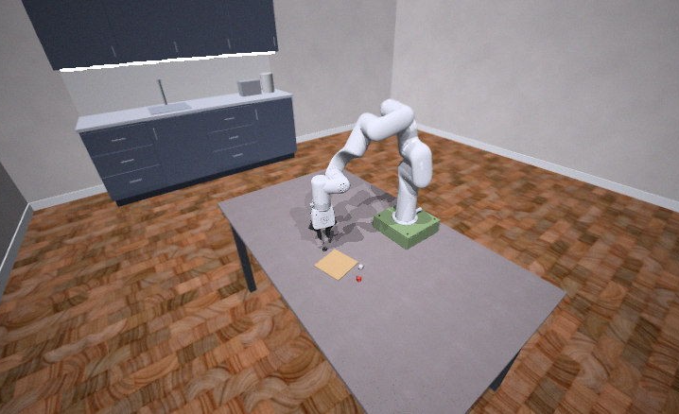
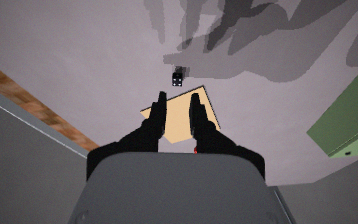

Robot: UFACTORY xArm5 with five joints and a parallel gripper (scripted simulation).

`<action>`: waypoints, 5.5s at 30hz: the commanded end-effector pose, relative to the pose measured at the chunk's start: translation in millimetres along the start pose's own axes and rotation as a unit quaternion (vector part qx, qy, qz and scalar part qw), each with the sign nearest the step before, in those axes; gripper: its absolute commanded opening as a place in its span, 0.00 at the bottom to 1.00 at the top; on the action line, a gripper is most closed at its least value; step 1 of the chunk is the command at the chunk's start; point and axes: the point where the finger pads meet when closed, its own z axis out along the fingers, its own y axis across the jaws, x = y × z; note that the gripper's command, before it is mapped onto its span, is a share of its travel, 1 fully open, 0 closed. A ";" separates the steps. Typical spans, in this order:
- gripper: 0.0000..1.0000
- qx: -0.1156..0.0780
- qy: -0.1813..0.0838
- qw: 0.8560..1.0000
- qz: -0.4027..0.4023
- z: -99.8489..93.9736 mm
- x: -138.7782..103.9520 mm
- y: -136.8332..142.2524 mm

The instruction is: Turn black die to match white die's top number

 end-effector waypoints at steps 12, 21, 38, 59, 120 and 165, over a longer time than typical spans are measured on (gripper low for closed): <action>0.31 0.002 0.000 1.000 0.000 2.0 -0.1 -1.3; 0.31 0.002 0.000 1.000 0.000 11.5 -0.2 -1.3; 0.31 0.002 0.000 1.000 0.000 34.7 -0.3 -1.4; 0.31 0.002 0.000 1.000 0.000 50.3 -0.4 -1.6; 0.31 0.002 0.000 1.000 0.000 50.6 -0.4 -1.6; 0.31 0.002 0.000 1.000 0.000 50.6 -0.4 -1.6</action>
